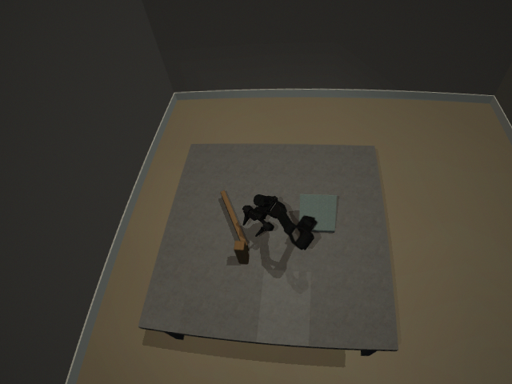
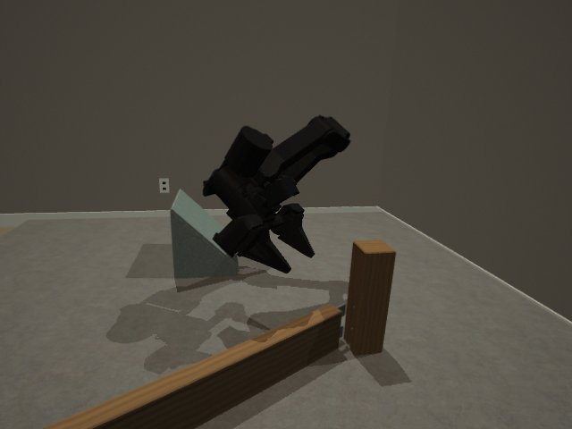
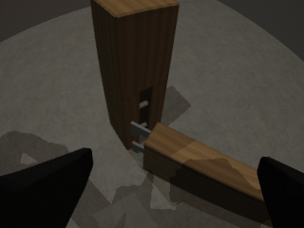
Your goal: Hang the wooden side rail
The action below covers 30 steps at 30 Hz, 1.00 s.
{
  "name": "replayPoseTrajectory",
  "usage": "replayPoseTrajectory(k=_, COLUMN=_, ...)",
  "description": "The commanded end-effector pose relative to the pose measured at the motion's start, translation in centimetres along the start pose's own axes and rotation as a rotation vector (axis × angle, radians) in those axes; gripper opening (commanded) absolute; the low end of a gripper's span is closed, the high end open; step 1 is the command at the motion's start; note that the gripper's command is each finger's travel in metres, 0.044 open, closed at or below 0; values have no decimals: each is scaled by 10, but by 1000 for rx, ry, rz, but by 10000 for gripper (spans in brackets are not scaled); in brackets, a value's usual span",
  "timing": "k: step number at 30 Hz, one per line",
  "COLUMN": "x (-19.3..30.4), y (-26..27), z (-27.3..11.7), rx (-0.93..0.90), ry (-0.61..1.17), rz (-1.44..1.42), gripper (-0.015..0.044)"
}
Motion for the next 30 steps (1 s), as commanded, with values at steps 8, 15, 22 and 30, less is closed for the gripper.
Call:
replayPoseTrajectory(k=8, x=-7, y=-49, z=15, rx=114, ry=114, rz=311, gripper=440)
replayPoseTrajectory(k=15, x=-9, y=-83, z=31, rx=246, ry=267, rz=677, gripper=440)
replayPoseTrajectory(k=22, x=-16, y=-97, z=43, rx=330, ry=413, rz=1056, gripper=440)
replayPoseTrajectory(k=30, x=-29, y=-94, z=53, rx=451, ry=619, rz=1451, gripper=440)
Point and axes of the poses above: the point midway between the two fingers, 35 mm back from their tips, its own z axis out along the fingers, its own y axis across the jaws, x = y × z, the point moved 4 cm from there along -z, back along the fingers, and after that the axes turned 15 degrees about -z, right-handed, at the moved point
